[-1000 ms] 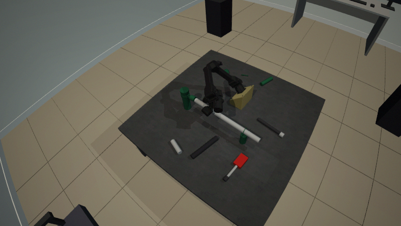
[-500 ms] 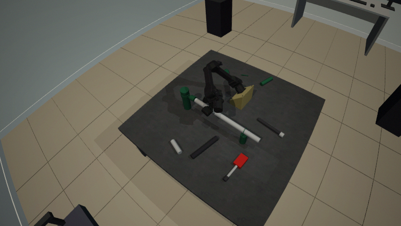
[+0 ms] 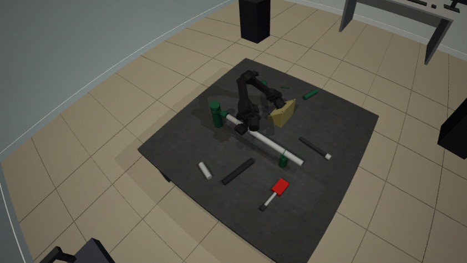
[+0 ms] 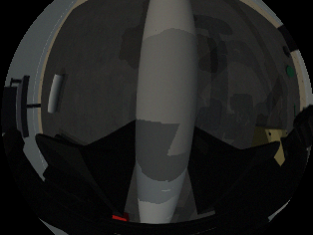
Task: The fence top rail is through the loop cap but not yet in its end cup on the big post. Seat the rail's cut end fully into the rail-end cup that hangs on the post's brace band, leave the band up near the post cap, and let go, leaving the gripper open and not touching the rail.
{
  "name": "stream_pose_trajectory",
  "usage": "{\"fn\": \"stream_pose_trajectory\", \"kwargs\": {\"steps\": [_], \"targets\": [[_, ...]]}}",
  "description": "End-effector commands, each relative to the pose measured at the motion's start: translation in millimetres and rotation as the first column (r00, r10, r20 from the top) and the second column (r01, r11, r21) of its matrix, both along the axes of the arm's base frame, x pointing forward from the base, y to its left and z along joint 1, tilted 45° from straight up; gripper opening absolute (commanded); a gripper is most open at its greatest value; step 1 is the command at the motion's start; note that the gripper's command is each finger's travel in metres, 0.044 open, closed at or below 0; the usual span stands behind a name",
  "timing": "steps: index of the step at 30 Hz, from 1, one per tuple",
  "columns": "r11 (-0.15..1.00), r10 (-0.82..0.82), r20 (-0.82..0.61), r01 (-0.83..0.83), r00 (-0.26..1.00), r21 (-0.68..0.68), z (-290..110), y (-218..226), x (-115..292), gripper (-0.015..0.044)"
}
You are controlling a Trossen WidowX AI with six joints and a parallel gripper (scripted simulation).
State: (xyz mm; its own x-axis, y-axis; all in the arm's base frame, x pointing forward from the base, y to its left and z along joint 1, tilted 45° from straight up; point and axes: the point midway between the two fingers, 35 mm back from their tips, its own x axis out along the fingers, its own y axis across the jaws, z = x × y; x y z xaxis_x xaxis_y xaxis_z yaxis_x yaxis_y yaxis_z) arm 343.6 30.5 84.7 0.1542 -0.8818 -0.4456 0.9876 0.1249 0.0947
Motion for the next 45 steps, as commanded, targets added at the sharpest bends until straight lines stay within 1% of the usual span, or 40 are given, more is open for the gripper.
{"fn": "stream_pose_trajectory", "kwargs": {"steps": [1, 45], "targets": [[1.000, 0.005, 0.003, -0.005, 1.000, -0.003, 1.0, 0.8, 0.4, 0.0000], [1.000, 0.013, -0.005, -0.013, 1.000, -0.009, 5.4, 0.8, 4.8, 0.0000]]}}
